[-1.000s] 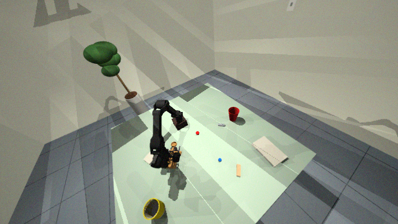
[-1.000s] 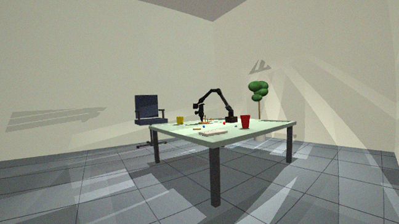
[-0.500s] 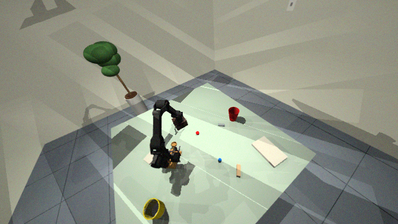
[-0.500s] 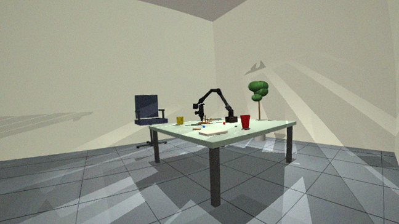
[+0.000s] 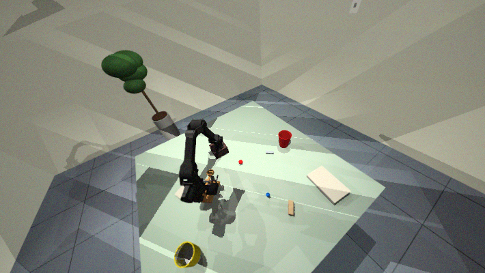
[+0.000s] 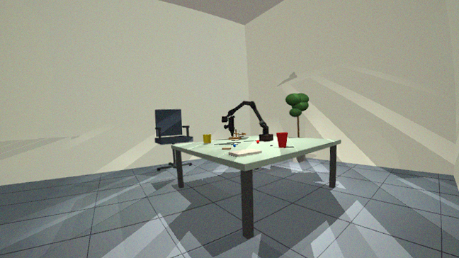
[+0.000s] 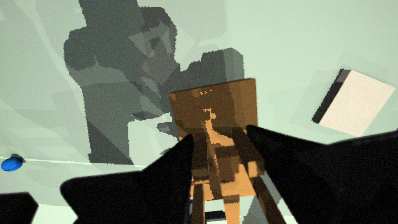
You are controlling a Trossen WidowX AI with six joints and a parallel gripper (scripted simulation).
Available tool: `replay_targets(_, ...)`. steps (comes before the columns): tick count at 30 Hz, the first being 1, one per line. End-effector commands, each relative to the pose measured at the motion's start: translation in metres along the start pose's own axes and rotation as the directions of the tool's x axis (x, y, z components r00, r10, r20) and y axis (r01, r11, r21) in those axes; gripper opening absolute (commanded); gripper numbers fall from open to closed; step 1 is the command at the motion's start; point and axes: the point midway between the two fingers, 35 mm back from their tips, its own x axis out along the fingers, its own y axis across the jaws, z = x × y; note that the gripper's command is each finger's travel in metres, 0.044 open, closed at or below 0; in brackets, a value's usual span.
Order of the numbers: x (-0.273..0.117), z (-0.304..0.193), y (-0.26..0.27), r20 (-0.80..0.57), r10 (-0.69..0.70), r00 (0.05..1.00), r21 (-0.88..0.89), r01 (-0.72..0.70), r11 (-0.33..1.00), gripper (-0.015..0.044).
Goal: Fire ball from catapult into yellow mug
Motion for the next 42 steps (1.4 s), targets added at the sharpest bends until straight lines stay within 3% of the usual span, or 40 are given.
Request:
replay_targets(1,-0.013,0.003,0.000,0.017,0.000,1.000,-0.002,0.000,1.000,0.0000)
replay_targets(34,0.040,0.002,0.000,0.013,-0.001,1.000,-0.002,0.001,1.000,0.0000)
replay_targets(40,0.034,0.004,0.000,0.018,0.000,1.000,0.000,0.000,1.000,0.0000)
replay_targets(42,0.034,0.004,0.000,0.018,0.000,1.000,0.000,0.000,1.000,0.0053)
